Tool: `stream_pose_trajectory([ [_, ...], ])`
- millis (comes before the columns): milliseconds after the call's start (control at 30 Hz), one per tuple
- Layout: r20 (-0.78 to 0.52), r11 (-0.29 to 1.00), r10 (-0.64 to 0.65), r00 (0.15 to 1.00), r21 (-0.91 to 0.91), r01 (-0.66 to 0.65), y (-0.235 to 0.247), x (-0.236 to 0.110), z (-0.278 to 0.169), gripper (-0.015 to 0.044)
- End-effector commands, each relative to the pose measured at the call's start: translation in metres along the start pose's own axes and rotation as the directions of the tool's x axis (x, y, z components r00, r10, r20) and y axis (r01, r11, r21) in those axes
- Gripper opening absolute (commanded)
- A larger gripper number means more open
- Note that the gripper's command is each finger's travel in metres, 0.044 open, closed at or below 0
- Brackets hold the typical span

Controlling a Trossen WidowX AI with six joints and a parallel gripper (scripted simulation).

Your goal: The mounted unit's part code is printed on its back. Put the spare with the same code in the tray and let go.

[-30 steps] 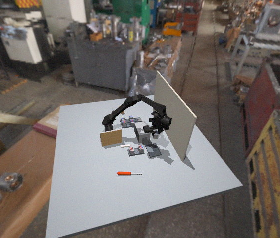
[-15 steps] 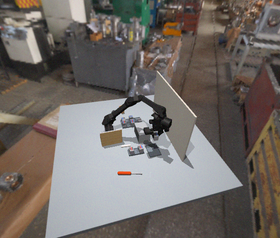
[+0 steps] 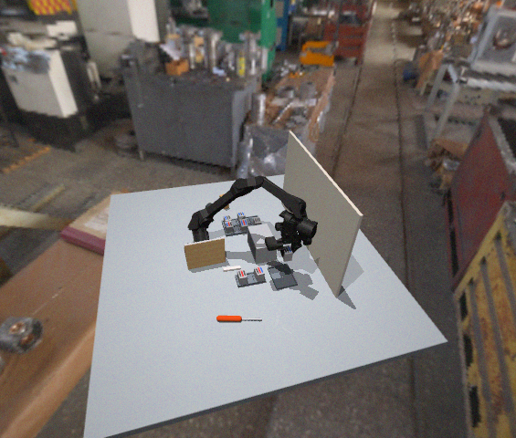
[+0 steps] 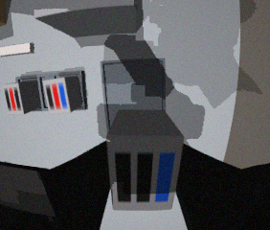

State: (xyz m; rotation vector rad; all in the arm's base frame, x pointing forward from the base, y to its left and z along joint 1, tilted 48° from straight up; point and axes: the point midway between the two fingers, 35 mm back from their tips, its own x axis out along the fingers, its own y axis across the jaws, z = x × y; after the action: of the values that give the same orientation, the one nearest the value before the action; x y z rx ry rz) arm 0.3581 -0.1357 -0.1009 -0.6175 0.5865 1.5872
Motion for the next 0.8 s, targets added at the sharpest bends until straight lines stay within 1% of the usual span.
stream_pose_trajectory([
  [0, 0.004, 1.0, 0.0, 1.0, 0.007, 0.0, 0.0, 0.005, 0.0, 0.0],
  [767, 0.004, 1.0, 0.0, 1.0, 0.006, 0.0, -0.002, 0.026, -0.001, 0.0],
])
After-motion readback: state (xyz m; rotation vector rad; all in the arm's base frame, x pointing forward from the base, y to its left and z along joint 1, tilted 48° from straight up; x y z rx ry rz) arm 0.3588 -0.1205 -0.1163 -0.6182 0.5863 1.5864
